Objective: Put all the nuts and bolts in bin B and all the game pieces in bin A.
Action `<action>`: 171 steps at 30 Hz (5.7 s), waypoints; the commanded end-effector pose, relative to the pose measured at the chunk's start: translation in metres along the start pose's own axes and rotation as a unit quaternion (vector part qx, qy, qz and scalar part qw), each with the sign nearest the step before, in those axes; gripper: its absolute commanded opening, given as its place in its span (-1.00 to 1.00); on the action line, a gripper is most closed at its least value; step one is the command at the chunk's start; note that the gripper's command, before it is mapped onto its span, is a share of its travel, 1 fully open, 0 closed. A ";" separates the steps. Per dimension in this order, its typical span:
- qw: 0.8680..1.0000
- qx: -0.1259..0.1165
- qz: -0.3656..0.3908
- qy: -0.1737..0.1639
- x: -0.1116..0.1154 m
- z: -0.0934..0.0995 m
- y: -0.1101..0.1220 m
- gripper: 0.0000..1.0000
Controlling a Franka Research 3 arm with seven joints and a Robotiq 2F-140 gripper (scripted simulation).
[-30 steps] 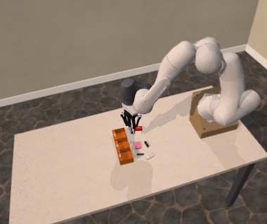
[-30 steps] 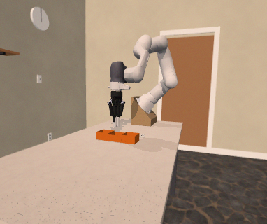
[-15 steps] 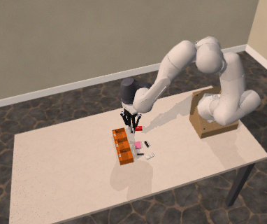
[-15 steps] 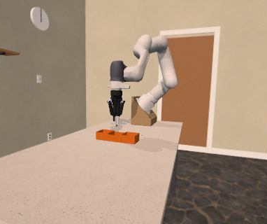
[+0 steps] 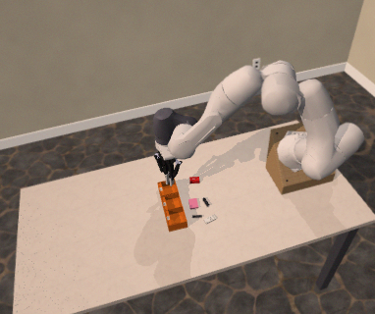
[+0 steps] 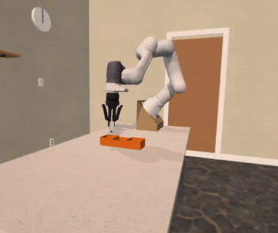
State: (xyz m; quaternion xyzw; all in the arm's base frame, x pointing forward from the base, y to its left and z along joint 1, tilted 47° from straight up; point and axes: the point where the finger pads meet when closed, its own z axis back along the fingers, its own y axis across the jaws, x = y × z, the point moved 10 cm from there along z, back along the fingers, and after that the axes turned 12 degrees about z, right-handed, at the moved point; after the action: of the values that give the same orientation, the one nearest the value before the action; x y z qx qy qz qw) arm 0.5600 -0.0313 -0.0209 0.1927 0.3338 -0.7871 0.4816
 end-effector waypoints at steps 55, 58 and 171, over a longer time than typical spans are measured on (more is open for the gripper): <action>0.863 -0.001 -0.505 -0.017 -0.006 -0.002 0.009 -0.87; 0.850 -0.001 -0.527 -0.017 -0.006 -0.002 0.009 -0.87; 0.355 -0.011 -0.934 -0.020 -0.001 -0.010 0.011 -0.87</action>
State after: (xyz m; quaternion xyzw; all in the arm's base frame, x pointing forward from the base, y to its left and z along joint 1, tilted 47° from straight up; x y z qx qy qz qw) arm 0.5697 -0.0303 -0.0290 -0.2630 0.2983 -0.7334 -0.5514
